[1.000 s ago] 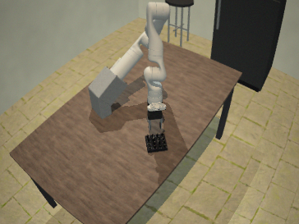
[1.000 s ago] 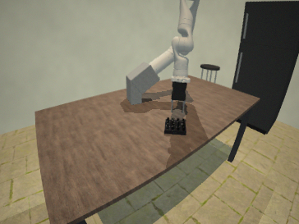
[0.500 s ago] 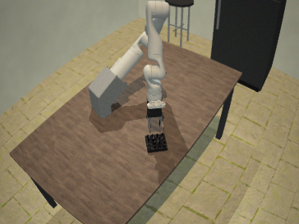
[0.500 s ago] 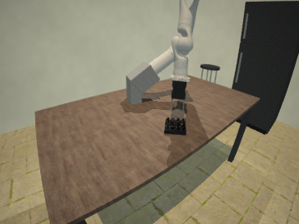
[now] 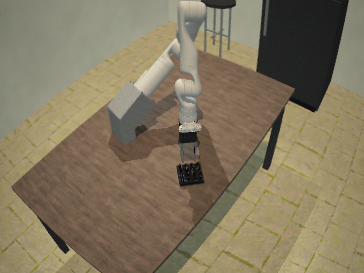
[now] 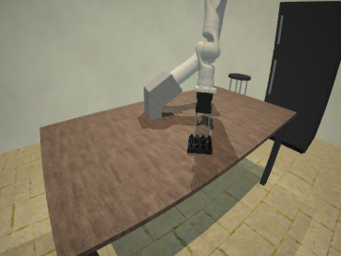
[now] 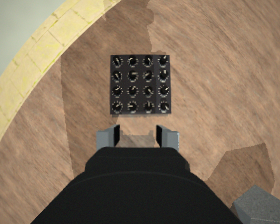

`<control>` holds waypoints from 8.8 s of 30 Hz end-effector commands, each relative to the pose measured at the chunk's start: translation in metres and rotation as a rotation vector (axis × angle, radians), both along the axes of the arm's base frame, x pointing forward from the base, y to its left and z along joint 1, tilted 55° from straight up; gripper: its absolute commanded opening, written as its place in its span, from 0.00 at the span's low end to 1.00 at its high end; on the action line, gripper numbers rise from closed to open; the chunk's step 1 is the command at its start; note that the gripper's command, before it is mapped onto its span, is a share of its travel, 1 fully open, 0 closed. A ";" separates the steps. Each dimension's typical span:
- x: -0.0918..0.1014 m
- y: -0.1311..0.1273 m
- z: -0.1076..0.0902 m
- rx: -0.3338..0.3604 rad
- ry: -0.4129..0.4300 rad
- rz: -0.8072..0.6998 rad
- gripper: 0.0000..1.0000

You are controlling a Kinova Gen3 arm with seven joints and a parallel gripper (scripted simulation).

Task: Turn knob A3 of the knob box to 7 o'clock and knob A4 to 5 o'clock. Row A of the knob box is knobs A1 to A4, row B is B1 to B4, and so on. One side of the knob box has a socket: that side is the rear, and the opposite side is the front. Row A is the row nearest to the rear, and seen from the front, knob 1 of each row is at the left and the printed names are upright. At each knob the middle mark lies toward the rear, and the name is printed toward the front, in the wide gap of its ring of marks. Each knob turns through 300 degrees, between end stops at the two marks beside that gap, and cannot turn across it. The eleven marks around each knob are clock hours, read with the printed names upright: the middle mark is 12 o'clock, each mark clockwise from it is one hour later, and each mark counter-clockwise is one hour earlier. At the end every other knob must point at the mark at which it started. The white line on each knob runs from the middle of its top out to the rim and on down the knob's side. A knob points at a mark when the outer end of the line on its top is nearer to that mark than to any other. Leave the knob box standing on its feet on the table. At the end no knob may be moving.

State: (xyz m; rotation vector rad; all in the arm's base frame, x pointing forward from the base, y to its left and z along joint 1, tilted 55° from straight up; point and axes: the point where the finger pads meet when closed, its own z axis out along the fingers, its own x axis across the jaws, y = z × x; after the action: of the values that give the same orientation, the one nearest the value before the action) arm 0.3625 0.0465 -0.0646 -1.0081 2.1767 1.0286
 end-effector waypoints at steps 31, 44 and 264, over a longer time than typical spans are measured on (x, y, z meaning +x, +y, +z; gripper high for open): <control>0.000 -0.001 0.000 -0.001 -0.001 -0.001 1.00; 0.000 -0.001 0.000 -0.001 -0.001 -0.001 1.00; 0.088 -0.043 -0.072 -0.218 -1.248 0.885 0.46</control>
State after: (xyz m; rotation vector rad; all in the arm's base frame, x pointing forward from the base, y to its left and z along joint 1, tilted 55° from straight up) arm 0.4505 0.0023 -0.1357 -2.0464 0.7827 0.2159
